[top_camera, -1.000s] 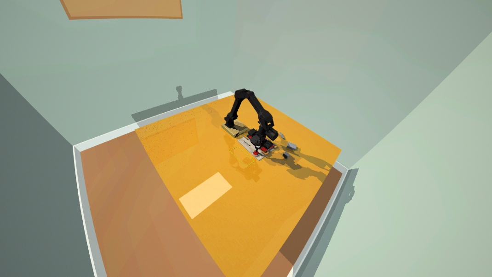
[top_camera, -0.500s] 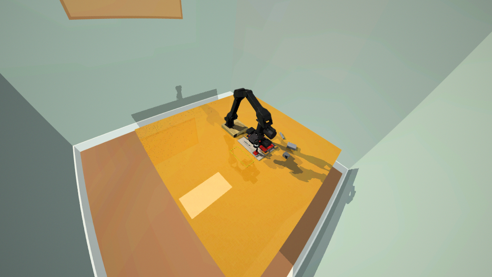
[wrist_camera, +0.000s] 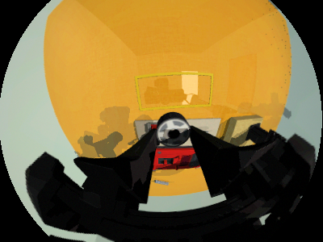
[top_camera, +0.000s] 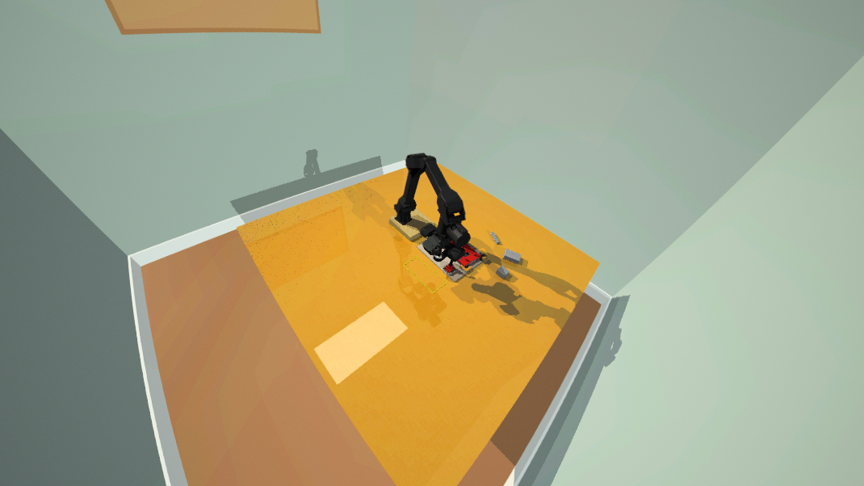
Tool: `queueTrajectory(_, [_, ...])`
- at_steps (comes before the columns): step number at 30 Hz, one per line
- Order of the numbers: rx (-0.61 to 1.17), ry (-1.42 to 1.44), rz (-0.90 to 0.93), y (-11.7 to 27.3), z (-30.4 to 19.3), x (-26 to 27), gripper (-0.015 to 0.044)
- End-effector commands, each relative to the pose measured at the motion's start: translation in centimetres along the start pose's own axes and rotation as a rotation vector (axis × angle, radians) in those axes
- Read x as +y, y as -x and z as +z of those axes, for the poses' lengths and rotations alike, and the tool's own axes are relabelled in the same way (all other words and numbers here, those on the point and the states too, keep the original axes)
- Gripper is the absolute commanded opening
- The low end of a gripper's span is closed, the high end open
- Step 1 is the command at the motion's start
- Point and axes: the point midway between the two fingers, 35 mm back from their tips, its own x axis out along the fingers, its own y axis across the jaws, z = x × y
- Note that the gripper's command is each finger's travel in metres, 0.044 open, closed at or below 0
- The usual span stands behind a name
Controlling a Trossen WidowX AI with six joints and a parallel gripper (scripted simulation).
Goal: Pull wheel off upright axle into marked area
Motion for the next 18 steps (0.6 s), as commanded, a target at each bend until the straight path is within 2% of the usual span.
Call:
queueTrajectory(1, [0.001, 0.003, 0.005, 0.2, 1.0, -0.6, 0.0000])
queueTrajectory(11, [-0.003, 0.003, 0.006, 0.4, 3.7, -2.4, 0.0000])
queueTrajectory(18, [-0.003, 0.003, 0.006, -0.3, 3.8, -2.5, 0.0000])
